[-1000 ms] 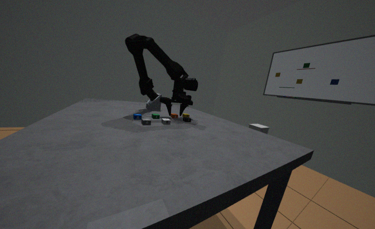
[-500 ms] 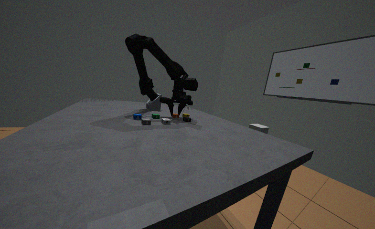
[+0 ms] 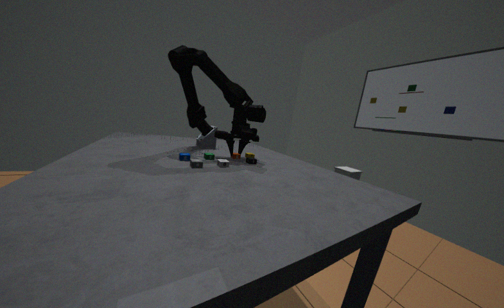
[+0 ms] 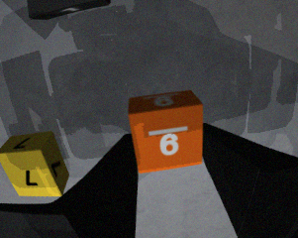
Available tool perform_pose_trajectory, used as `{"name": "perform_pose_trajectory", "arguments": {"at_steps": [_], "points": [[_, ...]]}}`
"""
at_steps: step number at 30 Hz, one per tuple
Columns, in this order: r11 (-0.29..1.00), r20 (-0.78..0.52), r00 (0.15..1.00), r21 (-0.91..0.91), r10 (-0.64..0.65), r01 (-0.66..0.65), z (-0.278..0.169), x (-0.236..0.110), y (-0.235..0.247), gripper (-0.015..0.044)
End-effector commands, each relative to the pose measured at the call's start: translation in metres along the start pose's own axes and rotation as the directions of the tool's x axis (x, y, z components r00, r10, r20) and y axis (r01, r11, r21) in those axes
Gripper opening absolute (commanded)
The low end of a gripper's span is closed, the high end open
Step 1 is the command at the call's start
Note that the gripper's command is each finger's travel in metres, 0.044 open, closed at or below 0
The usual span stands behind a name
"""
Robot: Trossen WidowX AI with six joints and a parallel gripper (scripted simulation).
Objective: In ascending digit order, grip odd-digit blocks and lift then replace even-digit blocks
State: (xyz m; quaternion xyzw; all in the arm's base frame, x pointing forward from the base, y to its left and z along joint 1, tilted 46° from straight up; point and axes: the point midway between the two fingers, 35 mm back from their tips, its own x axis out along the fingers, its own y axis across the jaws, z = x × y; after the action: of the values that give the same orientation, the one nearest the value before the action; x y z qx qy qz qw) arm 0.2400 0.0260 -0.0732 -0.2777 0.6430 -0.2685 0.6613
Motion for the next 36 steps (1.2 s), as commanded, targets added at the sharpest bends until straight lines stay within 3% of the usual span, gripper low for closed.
{"name": "perform_pose_trajectory", "arguments": {"at_steps": [1,3,14,18,21,26,36], "points": [[1.000,0.002,1.000,-0.005,-0.003,0.003,0.000,0.000,0.000,0.0120],[1.000,0.002,1.000,-0.005,-0.003,0.003,0.000,0.000,0.000,0.0120],[1.000,0.002,1.000,-0.005,-0.003,0.003,0.000,0.000,0.000,0.0400],[1.000,0.002,1.000,-0.005,-0.003,0.003,0.000,-0.002,0.000,0.0400],[1.000,0.001,1.000,-0.005,-0.001,0.001,0.000,-0.033,0.000,0.0400],[1.000,0.002,1.000,-0.005,0.000,0.000,0.001,-0.037,0.002,0.0400],[1.000,0.004,1.000,-0.020,0.024,-0.024,0.010,-0.101,0.102,0.0400]]}}
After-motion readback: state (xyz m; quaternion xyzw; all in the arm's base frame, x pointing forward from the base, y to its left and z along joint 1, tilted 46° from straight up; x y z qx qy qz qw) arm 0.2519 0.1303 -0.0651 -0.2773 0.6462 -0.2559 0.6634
